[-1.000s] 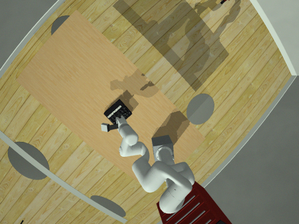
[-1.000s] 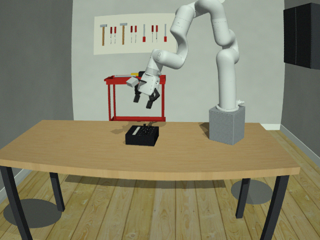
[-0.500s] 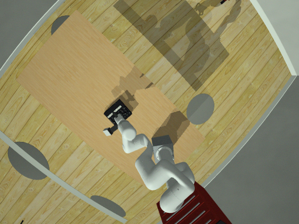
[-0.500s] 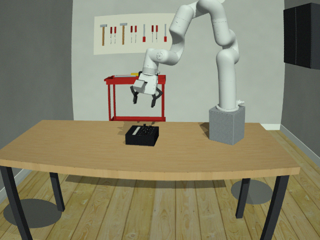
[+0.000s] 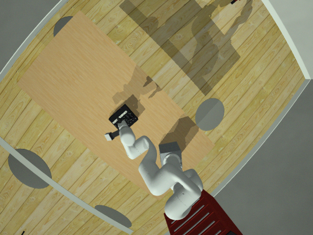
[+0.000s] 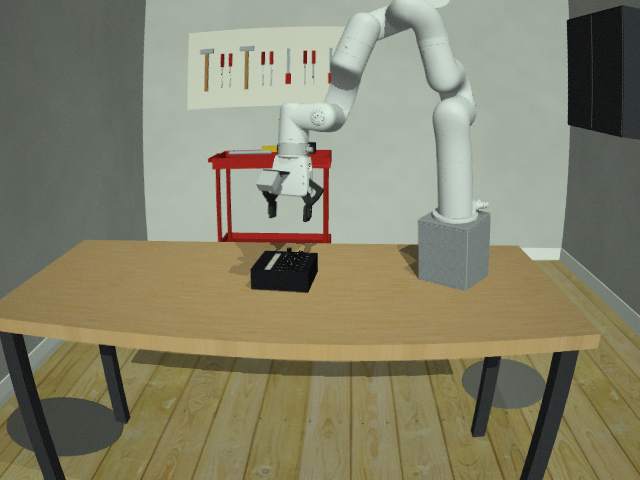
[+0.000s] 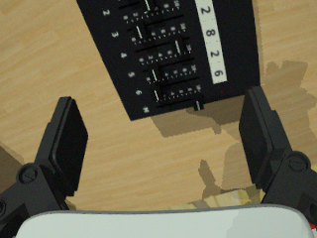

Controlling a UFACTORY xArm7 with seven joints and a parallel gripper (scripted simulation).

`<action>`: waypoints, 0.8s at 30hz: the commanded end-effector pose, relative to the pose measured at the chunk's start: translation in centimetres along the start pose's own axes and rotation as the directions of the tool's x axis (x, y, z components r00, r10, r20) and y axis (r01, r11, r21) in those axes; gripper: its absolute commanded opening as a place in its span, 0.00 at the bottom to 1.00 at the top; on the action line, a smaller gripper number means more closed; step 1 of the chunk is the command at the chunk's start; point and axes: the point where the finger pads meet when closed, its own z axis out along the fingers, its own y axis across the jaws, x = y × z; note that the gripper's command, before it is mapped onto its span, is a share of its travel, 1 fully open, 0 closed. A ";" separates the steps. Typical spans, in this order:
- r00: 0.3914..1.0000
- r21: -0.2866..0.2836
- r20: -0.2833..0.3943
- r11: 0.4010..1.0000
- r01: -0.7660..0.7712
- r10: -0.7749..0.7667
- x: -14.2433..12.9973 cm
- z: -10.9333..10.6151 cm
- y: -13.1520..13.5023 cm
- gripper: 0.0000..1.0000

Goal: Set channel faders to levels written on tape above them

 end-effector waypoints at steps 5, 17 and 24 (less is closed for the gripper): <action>0.911 -0.002 0.022 0.911 -0.413 0.413 1.5 4.7 -2.5 1.00; 0.645 0.000 0.014 0.645 -0.764 0.764 1.7 6.2 -3.4 1.00; 0.422 -0.026 0.020 0.423 -0.906 0.906 1.7 6.2 -3.4 0.00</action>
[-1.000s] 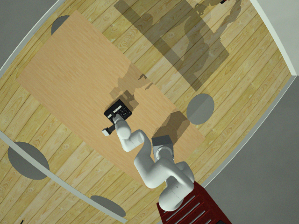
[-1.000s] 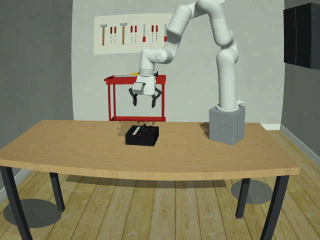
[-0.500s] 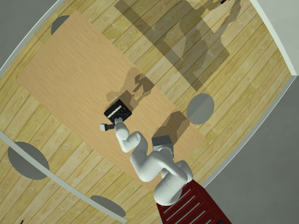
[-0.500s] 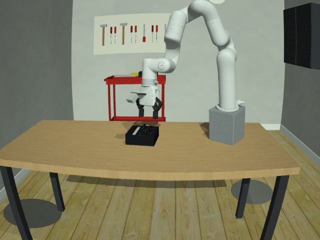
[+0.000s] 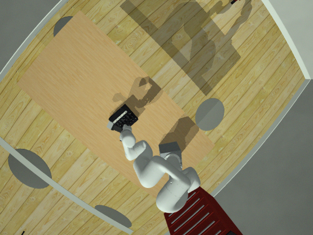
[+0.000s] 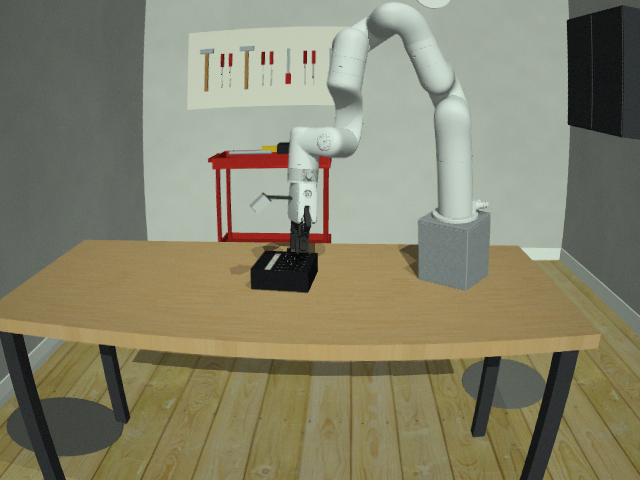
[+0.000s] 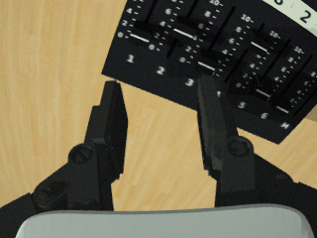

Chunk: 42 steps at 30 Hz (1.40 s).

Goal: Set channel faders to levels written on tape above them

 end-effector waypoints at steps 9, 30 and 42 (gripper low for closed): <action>0.894 -0.119 0.038 0.890 -0.440 0.447 0.2 0.0 0.0 0.00; 0.894 -0.119 0.038 0.890 -0.440 0.447 0.2 0.0 0.0 0.00; 0.894 -0.120 0.038 0.890 -0.440 0.447 0.2 0.2 0.0 0.00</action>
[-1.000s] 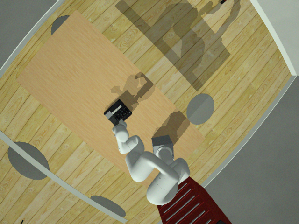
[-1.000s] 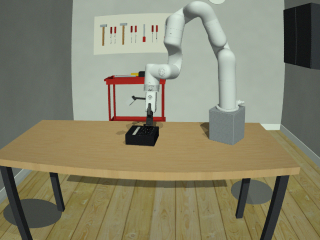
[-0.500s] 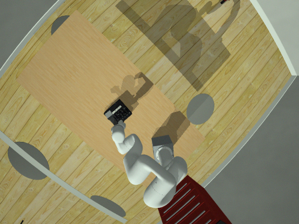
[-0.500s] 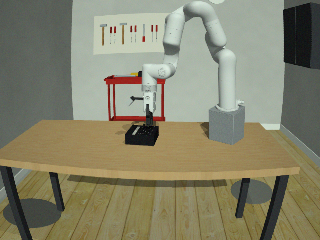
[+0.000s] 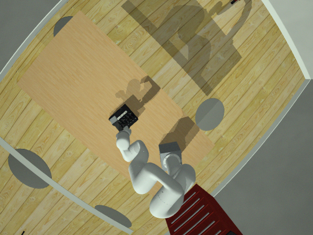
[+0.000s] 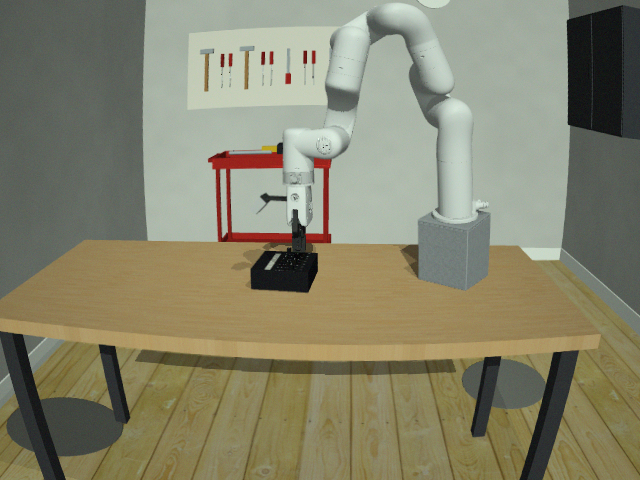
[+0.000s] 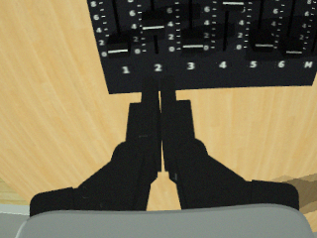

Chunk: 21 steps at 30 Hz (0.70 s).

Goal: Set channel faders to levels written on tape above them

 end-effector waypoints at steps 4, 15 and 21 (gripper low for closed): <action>1.000 0.000 -0.003 1.000 0.000 0.000 0.2 0.2 -0.1 0.00; 1.000 0.000 -0.003 1.000 0.000 0.000 0.2 0.7 -0.1 0.00; 1.000 0.000 -0.003 1.000 0.000 0.000 0.2 1.1 -0.1 0.00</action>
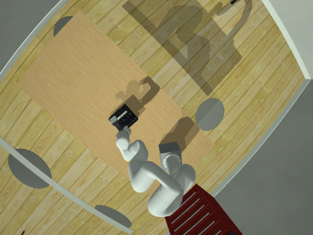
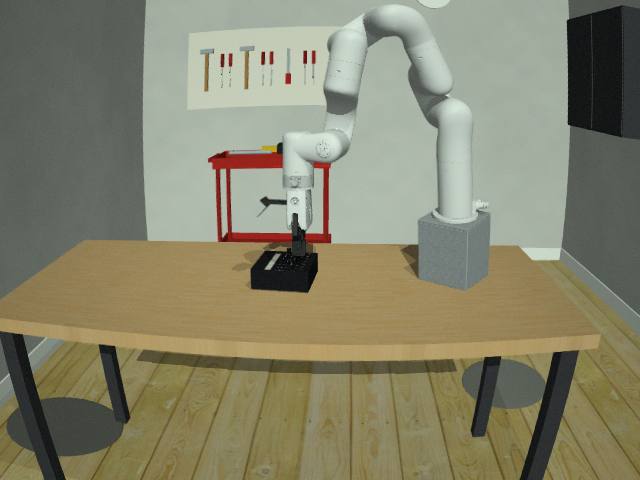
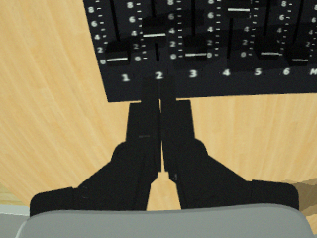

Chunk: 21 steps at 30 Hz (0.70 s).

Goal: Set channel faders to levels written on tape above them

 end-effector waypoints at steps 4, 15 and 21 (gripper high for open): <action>1.000 0.001 -0.004 1.000 0.000 0.000 0.2 0.5 -0.1 0.00; 1.000 0.001 -0.004 1.000 0.000 0.000 0.2 1.0 -0.1 0.00; 1.000 0.001 -0.004 1.000 0.000 0.000 0.2 1.2 -0.1 0.00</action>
